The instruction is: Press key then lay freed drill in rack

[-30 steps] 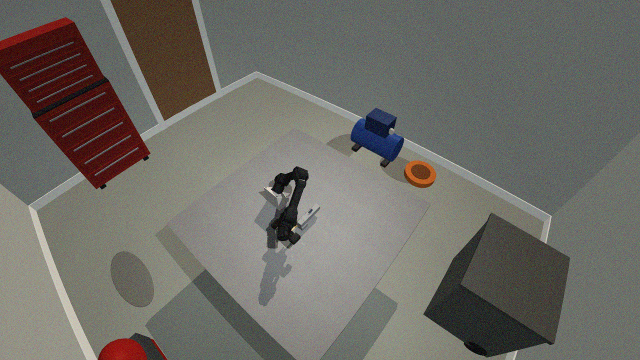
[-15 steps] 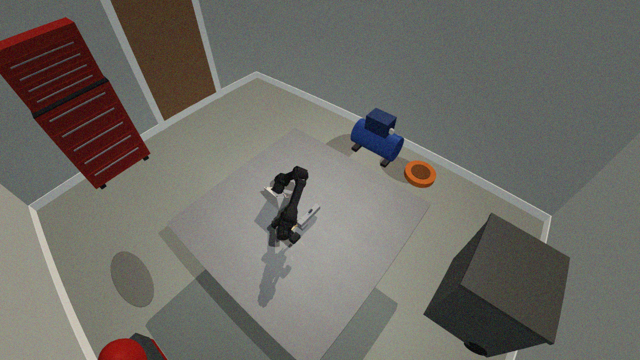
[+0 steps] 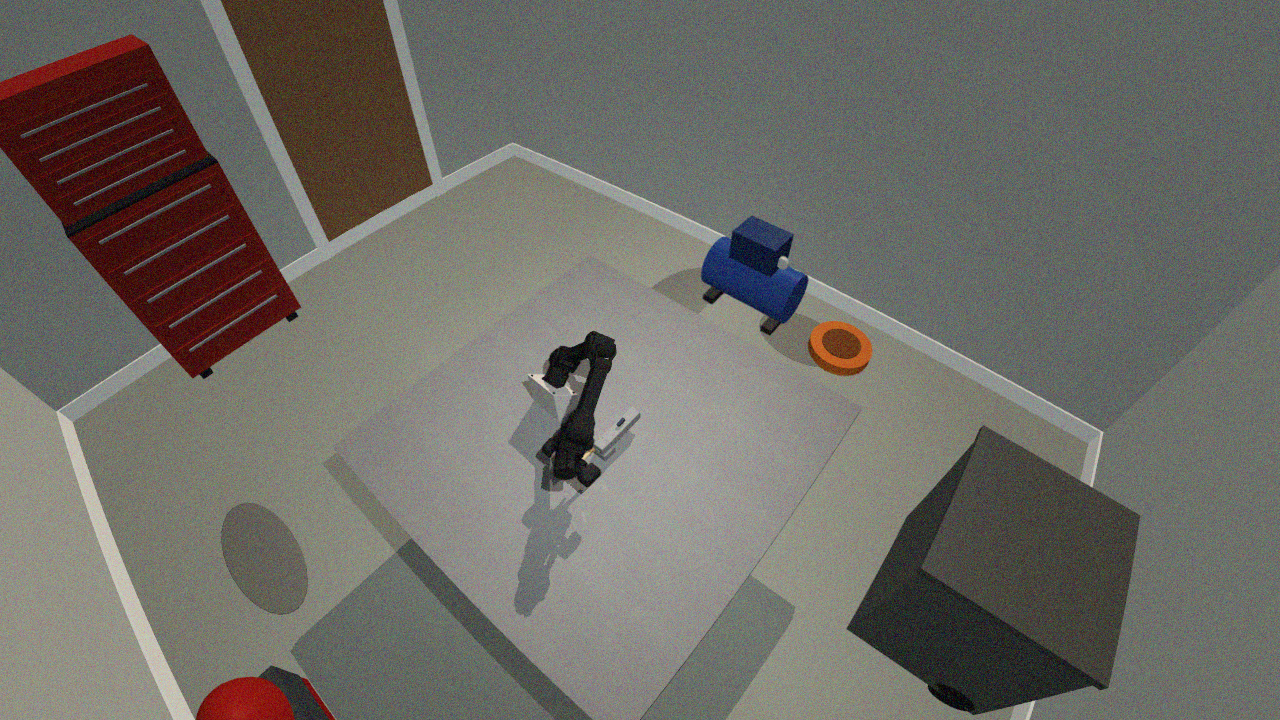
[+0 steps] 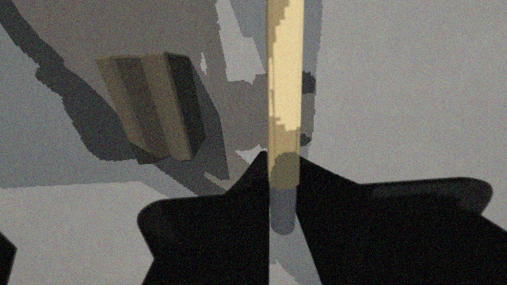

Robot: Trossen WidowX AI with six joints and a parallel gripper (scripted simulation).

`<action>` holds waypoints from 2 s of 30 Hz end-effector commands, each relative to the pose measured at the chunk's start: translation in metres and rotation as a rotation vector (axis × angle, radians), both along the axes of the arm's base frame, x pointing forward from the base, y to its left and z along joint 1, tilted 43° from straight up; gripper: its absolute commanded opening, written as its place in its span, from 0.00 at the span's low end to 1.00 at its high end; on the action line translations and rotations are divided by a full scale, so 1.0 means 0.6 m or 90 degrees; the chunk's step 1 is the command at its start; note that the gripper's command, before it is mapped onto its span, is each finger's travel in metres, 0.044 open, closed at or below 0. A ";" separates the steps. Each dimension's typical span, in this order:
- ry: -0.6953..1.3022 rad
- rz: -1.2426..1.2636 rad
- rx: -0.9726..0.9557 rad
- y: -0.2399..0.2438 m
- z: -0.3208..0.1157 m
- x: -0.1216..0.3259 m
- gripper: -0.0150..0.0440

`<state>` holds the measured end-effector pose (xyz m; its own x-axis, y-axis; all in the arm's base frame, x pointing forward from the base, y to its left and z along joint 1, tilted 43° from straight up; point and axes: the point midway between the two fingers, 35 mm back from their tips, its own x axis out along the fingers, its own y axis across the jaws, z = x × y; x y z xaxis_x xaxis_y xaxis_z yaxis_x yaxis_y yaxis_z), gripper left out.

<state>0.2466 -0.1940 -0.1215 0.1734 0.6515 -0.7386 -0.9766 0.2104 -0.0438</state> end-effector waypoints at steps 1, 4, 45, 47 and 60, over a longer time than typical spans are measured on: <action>0.000 0.001 -0.002 -0.005 0.003 -0.002 0.25; 0.000 0.001 -0.002 -0.006 0.004 -0.002 0.25; 0.002 0.001 -0.003 0.000 -0.010 -0.088 0.25; 0.002 0.001 -0.003 0.000 -0.011 -0.093 0.25; 0.003 0.001 -0.003 -0.002 -0.016 -0.125 0.25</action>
<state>0.1787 -0.1941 -0.1297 0.1699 0.6505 -0.7403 -0.9770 0.2092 -0.0404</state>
